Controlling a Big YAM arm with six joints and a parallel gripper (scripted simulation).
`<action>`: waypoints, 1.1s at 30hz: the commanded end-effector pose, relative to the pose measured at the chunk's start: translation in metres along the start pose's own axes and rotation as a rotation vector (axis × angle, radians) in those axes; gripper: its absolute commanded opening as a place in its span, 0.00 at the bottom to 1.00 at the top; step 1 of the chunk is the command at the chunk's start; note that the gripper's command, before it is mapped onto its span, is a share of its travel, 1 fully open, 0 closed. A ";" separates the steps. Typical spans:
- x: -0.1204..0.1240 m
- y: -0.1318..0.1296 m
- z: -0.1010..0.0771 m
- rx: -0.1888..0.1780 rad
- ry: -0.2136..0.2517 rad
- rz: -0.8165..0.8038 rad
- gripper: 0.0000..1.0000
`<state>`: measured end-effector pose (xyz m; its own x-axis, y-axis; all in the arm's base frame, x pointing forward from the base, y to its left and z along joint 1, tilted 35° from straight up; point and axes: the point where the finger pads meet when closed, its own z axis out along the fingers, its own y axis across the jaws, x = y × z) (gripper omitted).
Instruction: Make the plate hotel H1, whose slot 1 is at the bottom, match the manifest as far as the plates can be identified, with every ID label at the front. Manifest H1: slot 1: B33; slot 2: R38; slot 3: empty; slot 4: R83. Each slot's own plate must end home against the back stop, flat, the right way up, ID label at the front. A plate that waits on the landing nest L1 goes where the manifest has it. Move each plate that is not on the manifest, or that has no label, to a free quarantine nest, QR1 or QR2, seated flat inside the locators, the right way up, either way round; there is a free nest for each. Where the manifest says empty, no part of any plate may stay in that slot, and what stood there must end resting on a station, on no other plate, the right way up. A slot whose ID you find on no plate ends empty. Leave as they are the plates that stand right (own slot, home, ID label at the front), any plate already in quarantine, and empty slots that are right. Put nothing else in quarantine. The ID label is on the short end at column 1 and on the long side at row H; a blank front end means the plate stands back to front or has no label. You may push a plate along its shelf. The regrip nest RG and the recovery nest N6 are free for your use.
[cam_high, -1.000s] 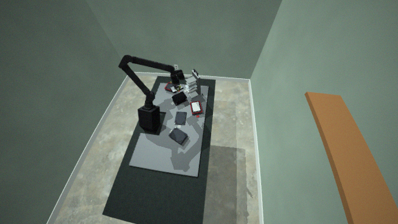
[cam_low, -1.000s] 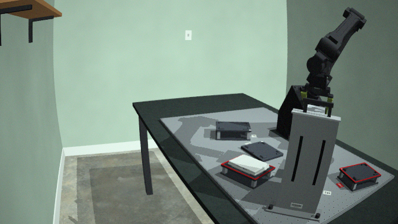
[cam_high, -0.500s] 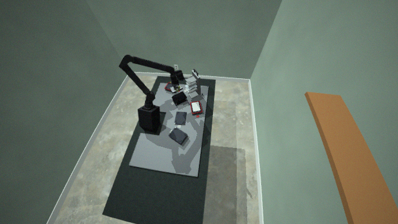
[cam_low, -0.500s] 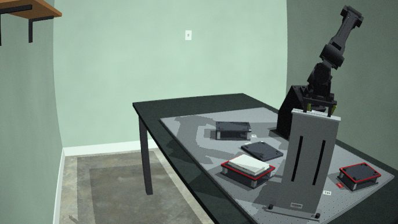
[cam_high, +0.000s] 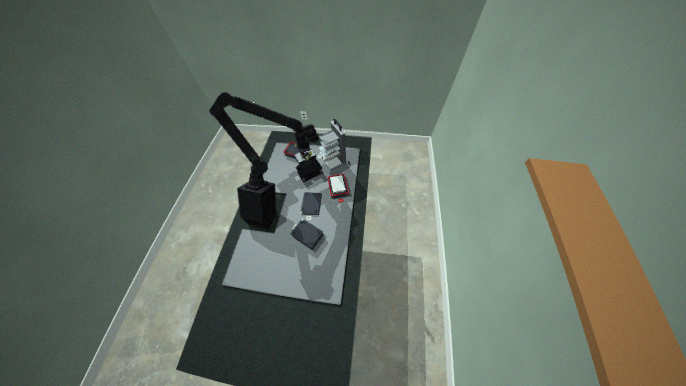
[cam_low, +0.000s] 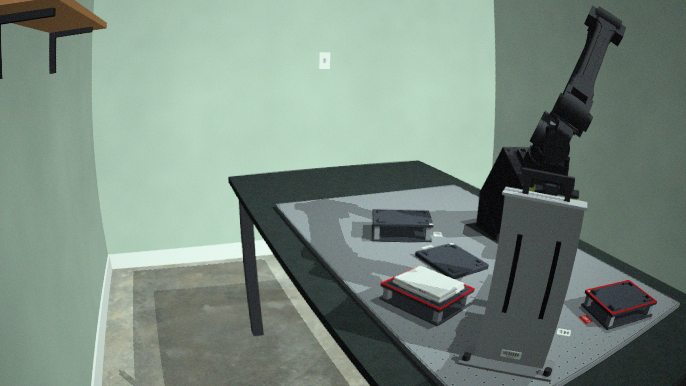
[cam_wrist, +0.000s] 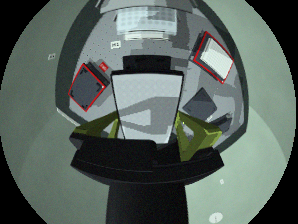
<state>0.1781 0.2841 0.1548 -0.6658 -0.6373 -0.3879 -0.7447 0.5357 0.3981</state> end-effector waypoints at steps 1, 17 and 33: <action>-0.009 0.004 0.001 -0.002 -0.024 0.004 0.86; -0.011 0.005 0.041 -0.003 -0.026 0.003 0.86; -0.018 0.003 0.041 -0.001 -0.065 0.007 0.86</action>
<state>0.1777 0.3173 0.1149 -0.6684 -0.6296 -0.3960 -0.7428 0.5368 0.4001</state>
